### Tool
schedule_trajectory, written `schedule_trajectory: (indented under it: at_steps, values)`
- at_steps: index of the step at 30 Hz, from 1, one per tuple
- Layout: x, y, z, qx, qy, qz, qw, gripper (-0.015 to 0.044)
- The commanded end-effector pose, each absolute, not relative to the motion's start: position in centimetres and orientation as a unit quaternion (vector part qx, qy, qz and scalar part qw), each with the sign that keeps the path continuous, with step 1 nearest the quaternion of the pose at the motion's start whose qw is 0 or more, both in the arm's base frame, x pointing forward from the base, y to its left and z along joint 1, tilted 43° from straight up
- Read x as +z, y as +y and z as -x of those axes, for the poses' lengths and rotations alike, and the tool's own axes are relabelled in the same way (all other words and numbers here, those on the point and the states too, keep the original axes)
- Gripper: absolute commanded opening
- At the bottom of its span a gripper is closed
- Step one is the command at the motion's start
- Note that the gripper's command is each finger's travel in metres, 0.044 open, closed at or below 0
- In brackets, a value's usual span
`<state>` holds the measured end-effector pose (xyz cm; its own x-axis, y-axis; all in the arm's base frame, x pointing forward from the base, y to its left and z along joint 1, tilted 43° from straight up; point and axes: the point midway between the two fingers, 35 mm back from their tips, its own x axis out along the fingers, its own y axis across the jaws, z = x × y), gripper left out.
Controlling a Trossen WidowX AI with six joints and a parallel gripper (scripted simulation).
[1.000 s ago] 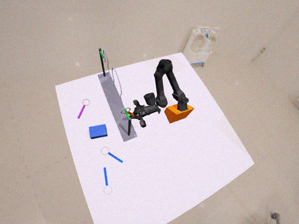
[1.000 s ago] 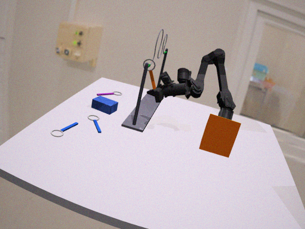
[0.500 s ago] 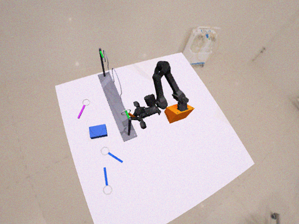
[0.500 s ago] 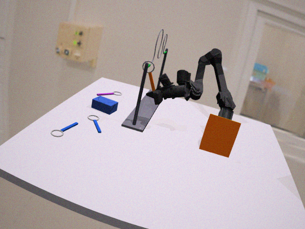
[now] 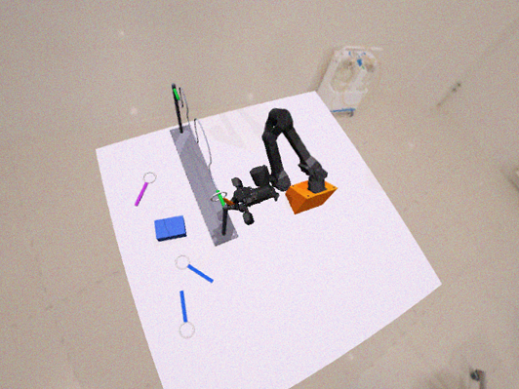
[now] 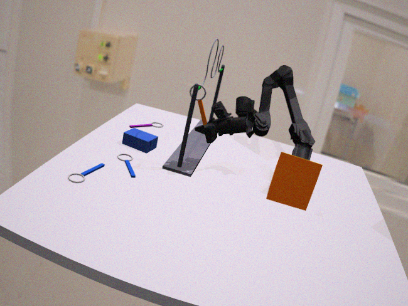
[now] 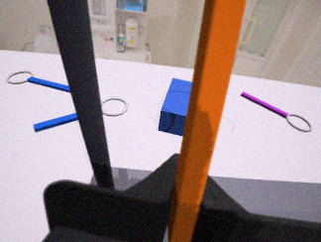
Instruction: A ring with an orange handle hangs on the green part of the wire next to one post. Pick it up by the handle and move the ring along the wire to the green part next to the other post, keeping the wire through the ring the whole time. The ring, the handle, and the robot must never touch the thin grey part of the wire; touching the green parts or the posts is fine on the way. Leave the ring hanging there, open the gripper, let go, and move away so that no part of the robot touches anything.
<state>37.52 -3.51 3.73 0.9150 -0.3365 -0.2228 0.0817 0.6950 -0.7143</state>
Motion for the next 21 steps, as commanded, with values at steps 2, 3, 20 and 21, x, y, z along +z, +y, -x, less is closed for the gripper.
schedule_trajectory:
  at_steps: [2, 3, 20, 21]
  values:
    - [3.51, -3.46, -37.46, -0.112, 0.172, 0.375, 0.904, -0.0150]
    - [3.51, -3.46, -37.46, -0.112, 0.172, 0.375, 0.904, -0.0150]
    - [3.65, -3.50, -37.51, -0.115, 0.171, 0.373, 0.905, -0.0071]
    - [3.65, -3.50, -37.51, -0.115, 0.171, 0.373, 0.905, -0.0045]
